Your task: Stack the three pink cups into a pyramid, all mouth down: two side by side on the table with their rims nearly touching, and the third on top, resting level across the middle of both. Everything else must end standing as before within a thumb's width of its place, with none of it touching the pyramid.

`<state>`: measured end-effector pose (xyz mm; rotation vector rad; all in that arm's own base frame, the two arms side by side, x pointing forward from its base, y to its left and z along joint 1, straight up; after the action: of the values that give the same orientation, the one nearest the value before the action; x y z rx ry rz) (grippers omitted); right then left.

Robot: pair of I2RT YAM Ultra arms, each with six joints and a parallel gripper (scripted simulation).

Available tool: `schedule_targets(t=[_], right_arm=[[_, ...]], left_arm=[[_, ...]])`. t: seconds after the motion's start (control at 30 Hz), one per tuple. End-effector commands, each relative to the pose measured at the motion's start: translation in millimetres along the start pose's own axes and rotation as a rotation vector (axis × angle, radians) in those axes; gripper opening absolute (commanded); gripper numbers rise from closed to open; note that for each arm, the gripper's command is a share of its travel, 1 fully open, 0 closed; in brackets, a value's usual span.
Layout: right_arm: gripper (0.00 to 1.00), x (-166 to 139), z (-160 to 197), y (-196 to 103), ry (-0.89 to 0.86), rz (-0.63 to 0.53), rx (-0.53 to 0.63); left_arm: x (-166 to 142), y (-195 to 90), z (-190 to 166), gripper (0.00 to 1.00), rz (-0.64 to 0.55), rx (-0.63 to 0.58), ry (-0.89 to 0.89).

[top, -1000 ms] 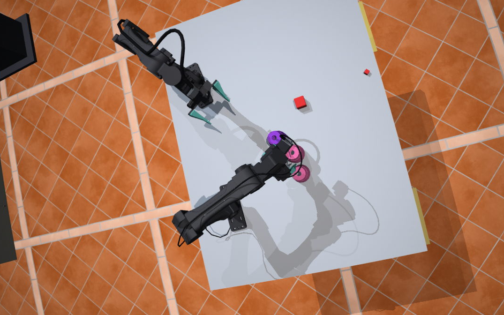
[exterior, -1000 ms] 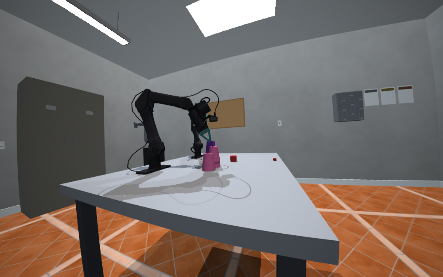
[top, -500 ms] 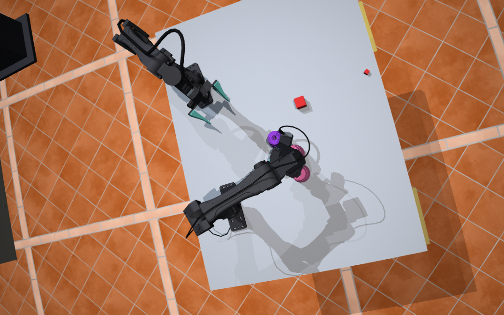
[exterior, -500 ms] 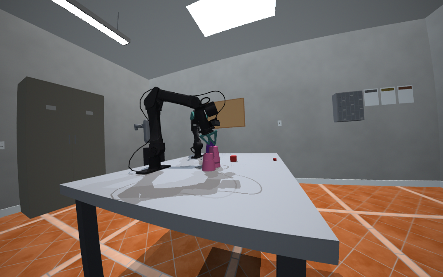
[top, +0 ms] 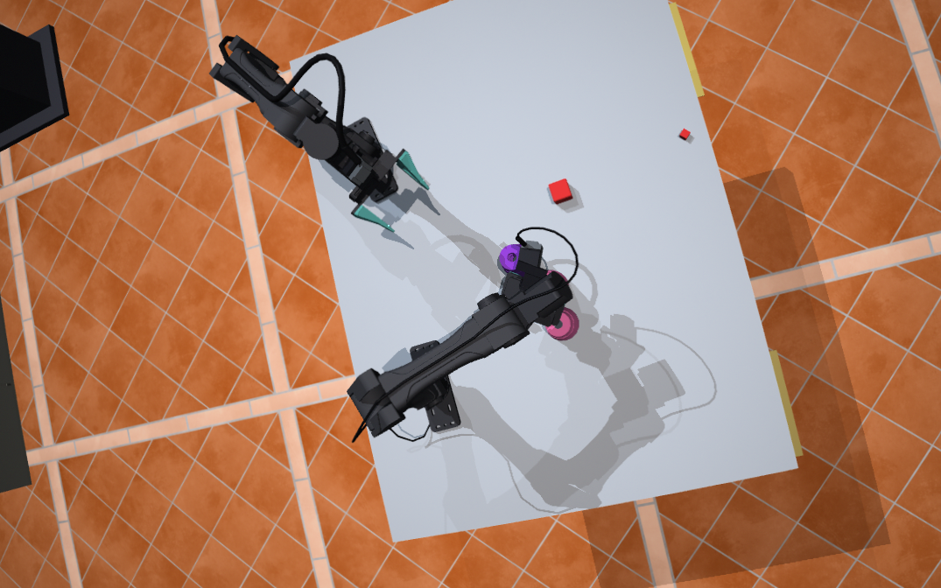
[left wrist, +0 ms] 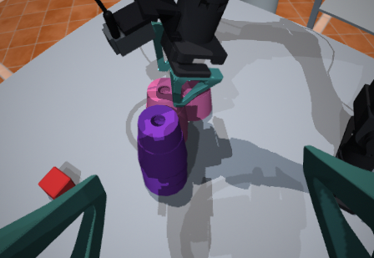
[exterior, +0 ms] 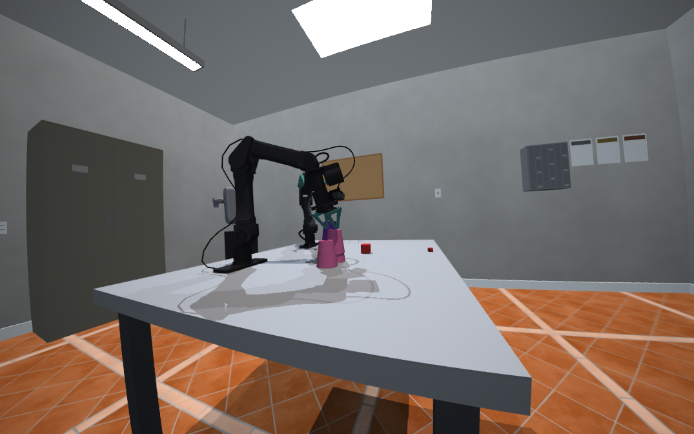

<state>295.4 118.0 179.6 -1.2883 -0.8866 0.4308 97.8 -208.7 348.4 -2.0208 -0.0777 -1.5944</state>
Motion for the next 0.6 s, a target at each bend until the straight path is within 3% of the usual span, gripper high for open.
schedule_targets(t=[0.0,0.57], right_arm=[[0.78,9.2,-1.3,0.8,-0.007,-0.031,-0.009],[0.78,6.4,0.0,25.9,-0.003,-0.022,-0.003]], left_arm=[[3.3,-4.9,-1.0,1.0,-0.023,-0.004,-0.004],[3.3,-4.9,-1.0,1.0,-0.023,-0.004,-0.004]])
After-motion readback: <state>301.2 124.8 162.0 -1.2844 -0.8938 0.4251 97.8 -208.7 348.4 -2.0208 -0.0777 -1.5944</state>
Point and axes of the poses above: on each arm, the point where the finger pads meet when closed, its own y axis out along the fingers, its own z axis across the jaws, x = y × z, the point moved 5 cm from there along -y, back along the fingers, and after that the axes turned 3 degrees about y, right-handed, at the moved point
